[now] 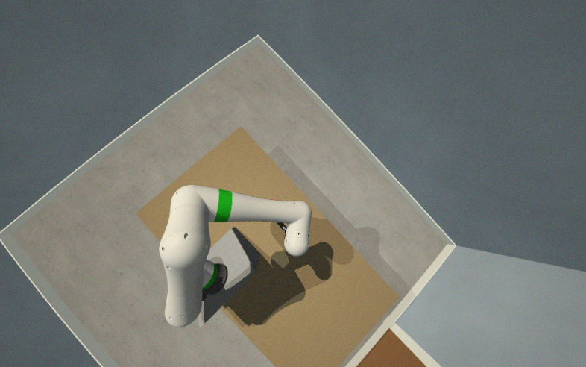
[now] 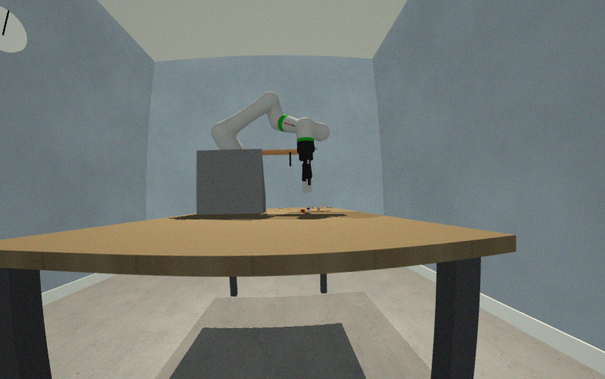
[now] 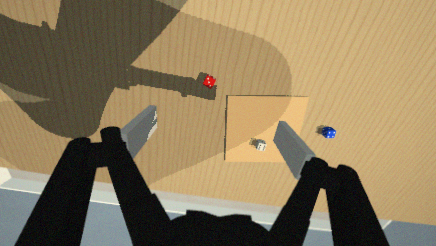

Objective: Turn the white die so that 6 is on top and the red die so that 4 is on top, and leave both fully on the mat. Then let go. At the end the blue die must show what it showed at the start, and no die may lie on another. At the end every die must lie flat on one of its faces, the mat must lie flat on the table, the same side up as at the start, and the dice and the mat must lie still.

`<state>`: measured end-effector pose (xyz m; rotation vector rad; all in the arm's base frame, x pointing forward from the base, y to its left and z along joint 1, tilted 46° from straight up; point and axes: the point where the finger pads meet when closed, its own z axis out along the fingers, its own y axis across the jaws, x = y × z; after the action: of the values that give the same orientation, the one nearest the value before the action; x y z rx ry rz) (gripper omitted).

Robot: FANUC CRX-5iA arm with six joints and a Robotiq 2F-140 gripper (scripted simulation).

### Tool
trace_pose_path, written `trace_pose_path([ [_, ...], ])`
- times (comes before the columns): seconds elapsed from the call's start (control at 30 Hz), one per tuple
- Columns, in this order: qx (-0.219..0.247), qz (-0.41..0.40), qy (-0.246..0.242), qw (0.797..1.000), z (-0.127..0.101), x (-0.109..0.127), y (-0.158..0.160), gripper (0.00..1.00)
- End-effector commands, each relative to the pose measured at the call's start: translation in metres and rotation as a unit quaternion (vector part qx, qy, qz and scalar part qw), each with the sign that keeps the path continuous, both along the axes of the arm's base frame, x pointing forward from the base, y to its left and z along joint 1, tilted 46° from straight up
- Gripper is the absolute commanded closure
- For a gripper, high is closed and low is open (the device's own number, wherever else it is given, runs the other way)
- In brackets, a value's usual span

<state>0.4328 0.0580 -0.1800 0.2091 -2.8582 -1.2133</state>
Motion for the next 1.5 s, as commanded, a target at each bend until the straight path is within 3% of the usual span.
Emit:
trace_pose_path([
  [0.0, -0.008, -0.051, 0.056, 0.997, -0.007, -0.008, -0.005, 0.00],
  [0.17, -0.015, -0.109, 0.116, 0.987, -0.014, -0.017, -0.011, 0.00],
  [0.37, -0.018, -0.137, 0.144, 0.980, -0.018, -0.021, -0.013, 0.00],
  [0.4, -0.018, -0.137, 0.144, 0.980, -0.018, -0.021, -0.013, 0.81],
  [1.47, -0.018, -0.137, 0.144, 0.980, -0.018, -0.021, -0.013, 0.81],
])
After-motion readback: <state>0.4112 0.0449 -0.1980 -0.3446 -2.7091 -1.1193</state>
